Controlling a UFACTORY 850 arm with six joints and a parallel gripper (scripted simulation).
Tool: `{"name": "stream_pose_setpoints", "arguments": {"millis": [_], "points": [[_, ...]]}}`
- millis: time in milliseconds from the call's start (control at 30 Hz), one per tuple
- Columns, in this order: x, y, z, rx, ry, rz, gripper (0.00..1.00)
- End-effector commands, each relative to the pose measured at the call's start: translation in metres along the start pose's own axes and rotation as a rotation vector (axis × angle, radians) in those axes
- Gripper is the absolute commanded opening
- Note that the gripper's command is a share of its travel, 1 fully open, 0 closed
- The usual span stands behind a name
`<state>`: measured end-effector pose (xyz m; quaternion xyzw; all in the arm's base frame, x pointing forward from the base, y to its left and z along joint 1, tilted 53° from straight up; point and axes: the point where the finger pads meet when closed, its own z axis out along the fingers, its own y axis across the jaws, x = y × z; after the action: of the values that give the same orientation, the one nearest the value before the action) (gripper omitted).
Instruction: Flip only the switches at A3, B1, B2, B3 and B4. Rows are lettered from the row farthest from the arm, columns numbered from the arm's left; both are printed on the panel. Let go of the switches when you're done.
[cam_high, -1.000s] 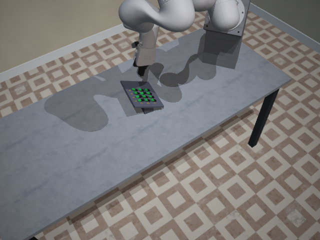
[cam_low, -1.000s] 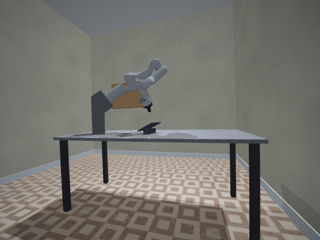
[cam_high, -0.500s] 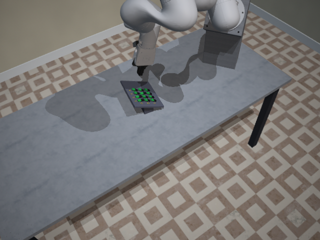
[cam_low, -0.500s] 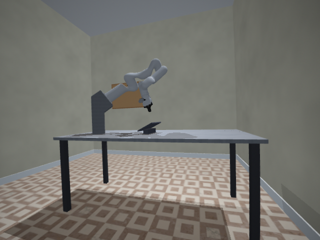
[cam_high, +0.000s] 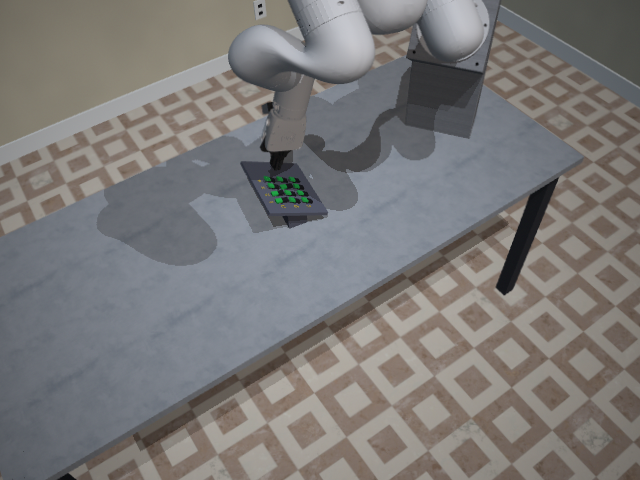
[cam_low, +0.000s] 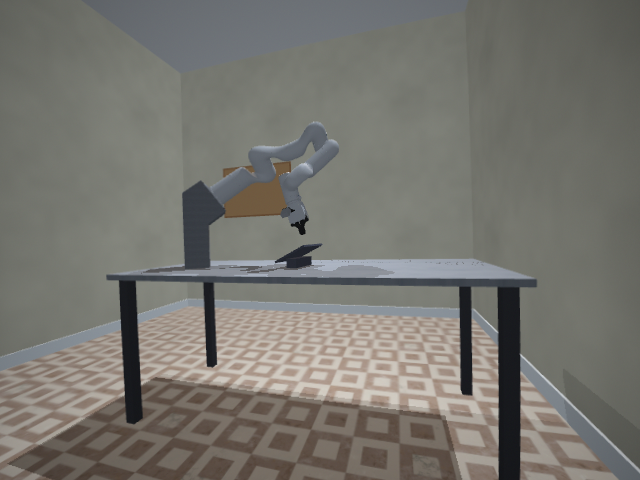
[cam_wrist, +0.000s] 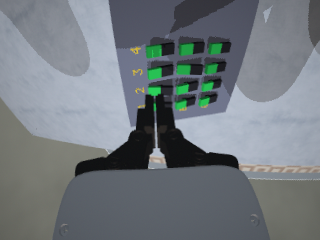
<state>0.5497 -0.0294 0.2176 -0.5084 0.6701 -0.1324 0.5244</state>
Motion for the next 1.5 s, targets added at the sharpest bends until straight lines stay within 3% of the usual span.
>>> {"name": "stream_pose_setpoints", "arguments": {"millis": [0,200,1200,1467], "points": [[0.001,-0.001,0.024,0.002,0.000,0.000,0.00],[0.001,-0.001,0.036,0.002,0.000,0.000,0.00],[0.001,-0.002,0.037,0.002,0.000,0.000,0.00],[0.001,-0.002,0.052,0.002,0.000,0.000,0.00]]}}
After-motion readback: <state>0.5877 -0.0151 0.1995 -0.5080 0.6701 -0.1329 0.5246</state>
